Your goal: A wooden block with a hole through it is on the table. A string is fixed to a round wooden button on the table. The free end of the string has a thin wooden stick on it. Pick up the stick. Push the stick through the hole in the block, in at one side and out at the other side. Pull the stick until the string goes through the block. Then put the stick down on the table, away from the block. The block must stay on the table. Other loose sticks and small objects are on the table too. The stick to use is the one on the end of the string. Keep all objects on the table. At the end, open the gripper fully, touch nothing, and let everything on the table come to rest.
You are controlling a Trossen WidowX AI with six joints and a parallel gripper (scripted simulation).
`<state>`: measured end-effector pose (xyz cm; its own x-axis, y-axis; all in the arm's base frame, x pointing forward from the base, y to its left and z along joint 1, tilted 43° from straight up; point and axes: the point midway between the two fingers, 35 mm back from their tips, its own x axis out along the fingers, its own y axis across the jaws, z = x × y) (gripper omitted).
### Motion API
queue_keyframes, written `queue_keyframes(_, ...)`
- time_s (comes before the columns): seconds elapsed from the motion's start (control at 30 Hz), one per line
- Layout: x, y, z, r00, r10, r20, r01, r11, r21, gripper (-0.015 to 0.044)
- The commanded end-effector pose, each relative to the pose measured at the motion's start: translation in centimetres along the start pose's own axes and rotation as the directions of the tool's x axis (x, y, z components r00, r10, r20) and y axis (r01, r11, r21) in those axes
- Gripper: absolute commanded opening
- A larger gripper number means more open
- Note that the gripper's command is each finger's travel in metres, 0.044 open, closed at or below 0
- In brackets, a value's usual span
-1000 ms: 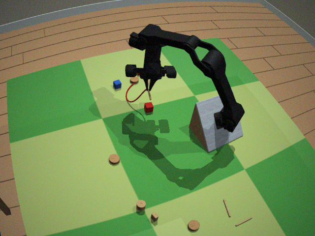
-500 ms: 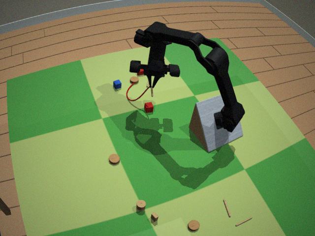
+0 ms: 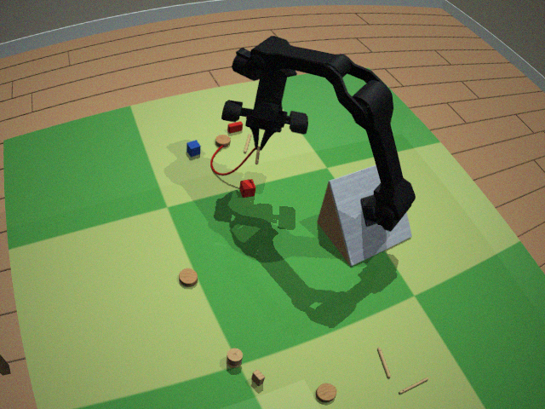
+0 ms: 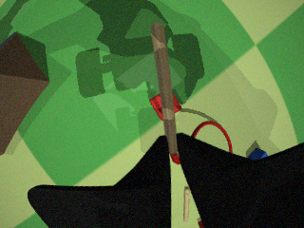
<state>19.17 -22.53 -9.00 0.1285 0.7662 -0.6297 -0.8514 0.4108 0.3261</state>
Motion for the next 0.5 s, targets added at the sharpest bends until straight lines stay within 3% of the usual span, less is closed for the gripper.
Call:
queue_keyframes(0.0, -0.1, 0.6, -0.4, 1.000, -0.004, -0.002, 0.004, 0.999, 0.037, 0.0000)
queue_keyframes(0.47, -0.5, 1.9, -1.8, 1.000, -0.030, -0.010, 0.031, 0.990, 0.135, 0.0000)
